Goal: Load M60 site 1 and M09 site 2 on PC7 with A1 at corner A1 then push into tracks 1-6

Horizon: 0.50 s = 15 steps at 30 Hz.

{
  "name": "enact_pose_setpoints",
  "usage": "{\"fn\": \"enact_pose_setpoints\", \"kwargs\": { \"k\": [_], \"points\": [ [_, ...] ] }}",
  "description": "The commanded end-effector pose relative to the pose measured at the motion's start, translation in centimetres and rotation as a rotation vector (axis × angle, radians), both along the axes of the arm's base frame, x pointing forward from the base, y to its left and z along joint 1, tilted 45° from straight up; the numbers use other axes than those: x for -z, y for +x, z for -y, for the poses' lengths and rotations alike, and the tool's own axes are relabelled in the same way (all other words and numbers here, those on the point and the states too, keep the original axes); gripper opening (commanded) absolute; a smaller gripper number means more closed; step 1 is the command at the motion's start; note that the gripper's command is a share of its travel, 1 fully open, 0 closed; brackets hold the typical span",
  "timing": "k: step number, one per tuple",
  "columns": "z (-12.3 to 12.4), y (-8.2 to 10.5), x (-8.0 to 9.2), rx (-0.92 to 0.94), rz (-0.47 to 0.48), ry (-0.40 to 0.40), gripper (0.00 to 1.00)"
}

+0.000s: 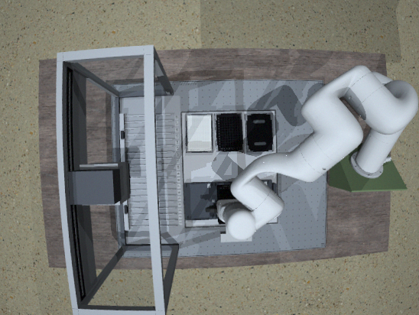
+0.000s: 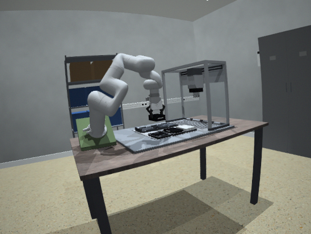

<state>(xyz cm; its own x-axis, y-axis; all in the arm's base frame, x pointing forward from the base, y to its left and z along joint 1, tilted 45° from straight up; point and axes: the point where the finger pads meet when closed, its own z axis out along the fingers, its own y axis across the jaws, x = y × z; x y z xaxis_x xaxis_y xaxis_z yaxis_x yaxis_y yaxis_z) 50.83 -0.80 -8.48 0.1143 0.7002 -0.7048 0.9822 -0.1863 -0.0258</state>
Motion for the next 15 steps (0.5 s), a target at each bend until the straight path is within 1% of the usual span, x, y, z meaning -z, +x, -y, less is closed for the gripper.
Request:
{"fn": "enact_pose_setpoints", "kwargs": {
  "k": [1, 15],
  "points": [
    [0.2, 0.1, 0.4, -0.004, 0.004, 0.003, 0.00],
    [1.6, -0.2, 1.8, -0.004, 0.004, 0.003, 0.00]
  ]
}}
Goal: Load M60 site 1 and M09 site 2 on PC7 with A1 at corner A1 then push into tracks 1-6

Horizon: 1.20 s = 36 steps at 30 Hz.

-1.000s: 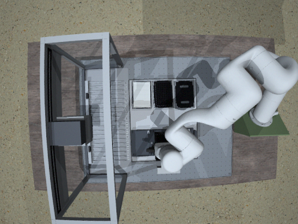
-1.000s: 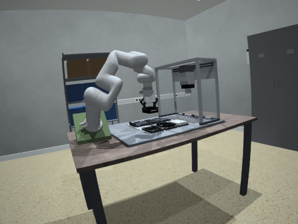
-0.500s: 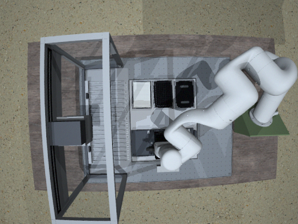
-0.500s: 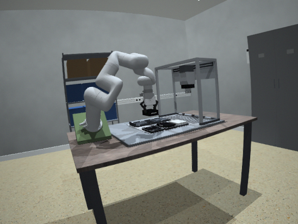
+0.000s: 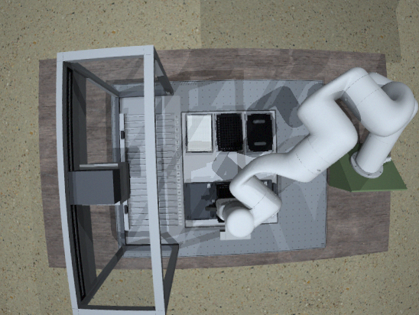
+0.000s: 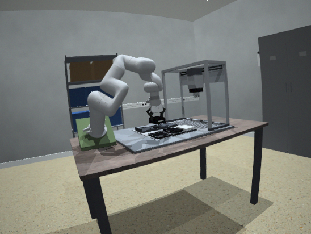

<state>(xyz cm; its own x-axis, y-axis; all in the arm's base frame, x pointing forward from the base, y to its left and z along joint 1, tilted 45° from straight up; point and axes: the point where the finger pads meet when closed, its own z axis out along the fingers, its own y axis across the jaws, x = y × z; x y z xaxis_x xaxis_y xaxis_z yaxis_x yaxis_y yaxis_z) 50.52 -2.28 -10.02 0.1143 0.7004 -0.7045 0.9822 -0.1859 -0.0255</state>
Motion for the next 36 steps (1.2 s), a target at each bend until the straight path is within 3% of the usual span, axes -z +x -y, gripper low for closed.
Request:
{"fn": "enact_pose_setpoints", "kwargs": {
  "k": [1, 9, 36],
  "points": [
    [0.3, 0.1, 0.4, -0.003, 0.004, 0.003, 0.00],
    [1.1, -0.1, 1.3, -0.003, 0.004, 0.003, 0.00],
    [1.4, -0.2, 1.6, -0.003, 0.004, 0.003, 0.00]
  ]
}}
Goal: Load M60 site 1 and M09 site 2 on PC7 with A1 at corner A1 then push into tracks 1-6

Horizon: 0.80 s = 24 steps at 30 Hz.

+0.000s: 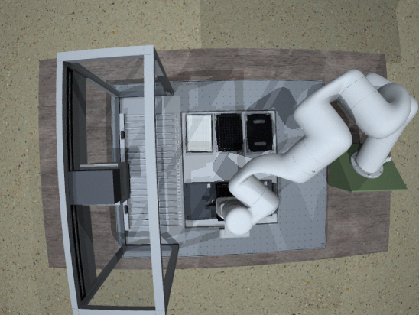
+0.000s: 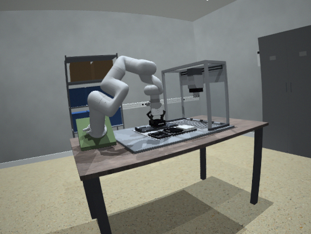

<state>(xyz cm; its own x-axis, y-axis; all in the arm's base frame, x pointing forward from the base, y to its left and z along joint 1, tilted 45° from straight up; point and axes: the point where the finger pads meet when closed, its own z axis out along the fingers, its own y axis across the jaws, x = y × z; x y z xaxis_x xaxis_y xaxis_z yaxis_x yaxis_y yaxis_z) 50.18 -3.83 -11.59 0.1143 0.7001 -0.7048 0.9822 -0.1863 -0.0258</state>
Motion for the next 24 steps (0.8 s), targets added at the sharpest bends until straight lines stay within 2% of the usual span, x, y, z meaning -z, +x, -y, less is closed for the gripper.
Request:
{"fn": "enact_pose_setpoints", "kwargs": {
  "k": [1, 24],
  "points": [
    [-0.07, 0.16, 0.10, -0.004, 0.004, 0.003, 0.00],
    [0.49, 0.04, 0.69, -0.004, 0.004, 0.003, 0.00]
  ]
}}
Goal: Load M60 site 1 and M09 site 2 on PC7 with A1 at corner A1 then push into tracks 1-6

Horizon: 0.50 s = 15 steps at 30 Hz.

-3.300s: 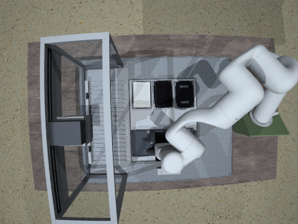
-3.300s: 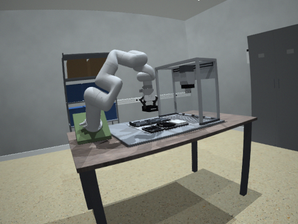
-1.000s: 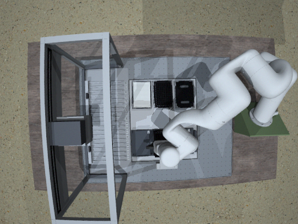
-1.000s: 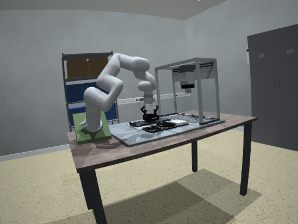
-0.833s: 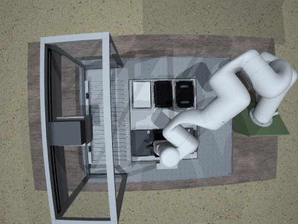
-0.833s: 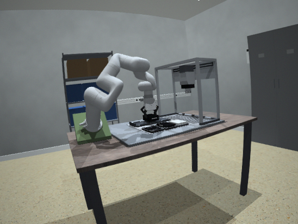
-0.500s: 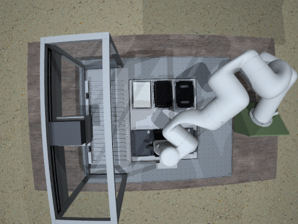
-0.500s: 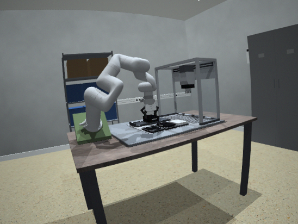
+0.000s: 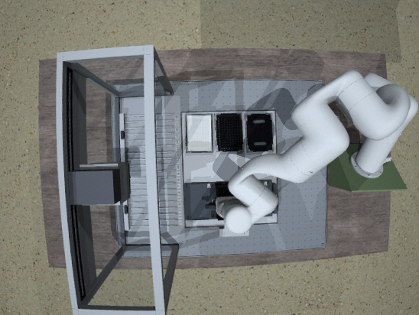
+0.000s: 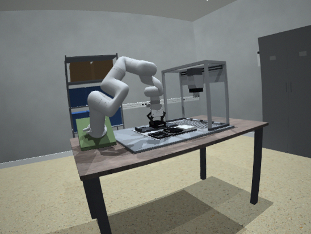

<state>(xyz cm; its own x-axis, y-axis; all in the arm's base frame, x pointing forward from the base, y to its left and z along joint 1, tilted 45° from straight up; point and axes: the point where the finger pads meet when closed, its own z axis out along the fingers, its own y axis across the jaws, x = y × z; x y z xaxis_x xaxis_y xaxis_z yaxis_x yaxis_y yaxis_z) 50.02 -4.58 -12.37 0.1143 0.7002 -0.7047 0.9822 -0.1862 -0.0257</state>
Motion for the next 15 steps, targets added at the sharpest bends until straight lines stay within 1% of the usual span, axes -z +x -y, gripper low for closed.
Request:
{"fn": "enact_pose_setpoints", "kwargs": {
  "k": [1, 9, 10, 15],
  "points": [
    [-0.25, 0.20, -0.09, -0.003, 0.004, 0.003, 0.00],
    [-0.26, 0.20, -0.09, -0.003, 0.004, 0.003, 0.00],
    [-0.23, 0.19, -0.06, -0.003, 0.004, 0.003, 1.00],
    [-0.23, 0.19, -0.06, -0.003, 0.004, 0.003, 1.00]
  ]
}}
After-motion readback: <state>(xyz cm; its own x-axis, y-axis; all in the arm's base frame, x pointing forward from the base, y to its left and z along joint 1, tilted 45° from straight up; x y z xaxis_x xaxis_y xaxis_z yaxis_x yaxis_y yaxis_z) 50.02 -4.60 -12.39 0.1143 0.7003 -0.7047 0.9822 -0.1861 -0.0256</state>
